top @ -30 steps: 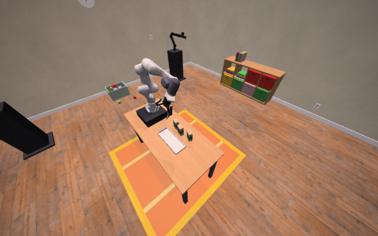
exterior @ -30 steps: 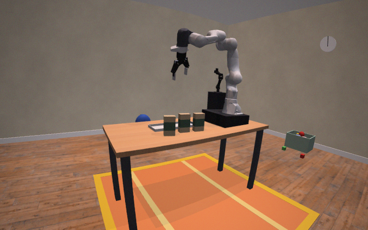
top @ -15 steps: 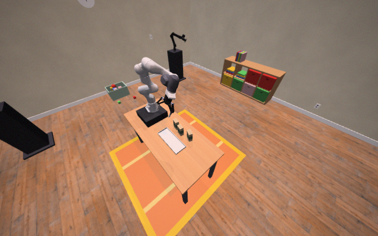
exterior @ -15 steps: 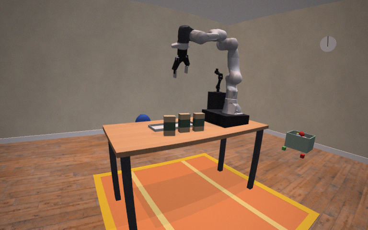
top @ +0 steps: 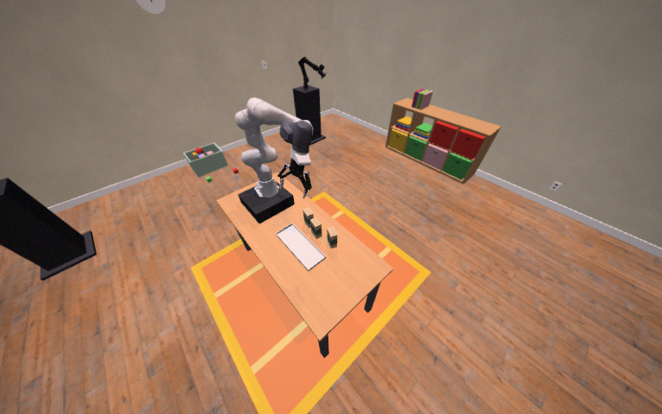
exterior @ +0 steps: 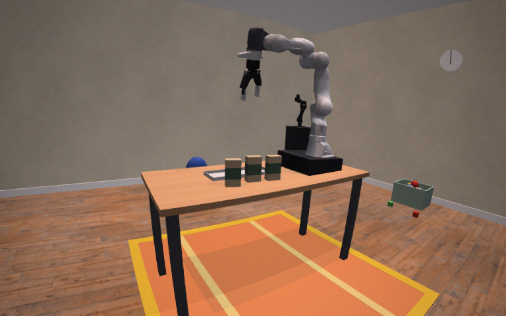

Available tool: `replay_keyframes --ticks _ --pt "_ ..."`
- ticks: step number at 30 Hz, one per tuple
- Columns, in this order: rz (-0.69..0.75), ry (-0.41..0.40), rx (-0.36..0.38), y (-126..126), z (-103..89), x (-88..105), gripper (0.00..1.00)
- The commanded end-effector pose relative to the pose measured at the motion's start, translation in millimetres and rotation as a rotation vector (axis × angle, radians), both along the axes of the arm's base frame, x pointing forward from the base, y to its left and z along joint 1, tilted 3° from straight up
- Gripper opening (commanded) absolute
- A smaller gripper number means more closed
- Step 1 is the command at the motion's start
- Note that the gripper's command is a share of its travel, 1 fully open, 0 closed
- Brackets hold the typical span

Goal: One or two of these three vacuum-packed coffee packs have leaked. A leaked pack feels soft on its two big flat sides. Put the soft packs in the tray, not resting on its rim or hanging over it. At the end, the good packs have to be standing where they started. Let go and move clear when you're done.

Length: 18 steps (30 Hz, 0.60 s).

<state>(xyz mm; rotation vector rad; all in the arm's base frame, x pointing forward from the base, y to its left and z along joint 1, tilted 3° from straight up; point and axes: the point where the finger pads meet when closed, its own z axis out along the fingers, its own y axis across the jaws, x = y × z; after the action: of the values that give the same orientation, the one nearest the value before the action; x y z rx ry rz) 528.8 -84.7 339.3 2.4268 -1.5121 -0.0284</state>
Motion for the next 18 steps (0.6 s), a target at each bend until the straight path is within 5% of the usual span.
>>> replay_keyframes --ticks 1,10,18 --pt "0.115 -0.013 0.072 18.9 13.5 7.1 1.00" --pt "0.267 -0.094 0.208 67.1 56.4 21.6 1.00" --pt "0.355 -0.121 0.258 88.7 57.4 27.2 1.00"
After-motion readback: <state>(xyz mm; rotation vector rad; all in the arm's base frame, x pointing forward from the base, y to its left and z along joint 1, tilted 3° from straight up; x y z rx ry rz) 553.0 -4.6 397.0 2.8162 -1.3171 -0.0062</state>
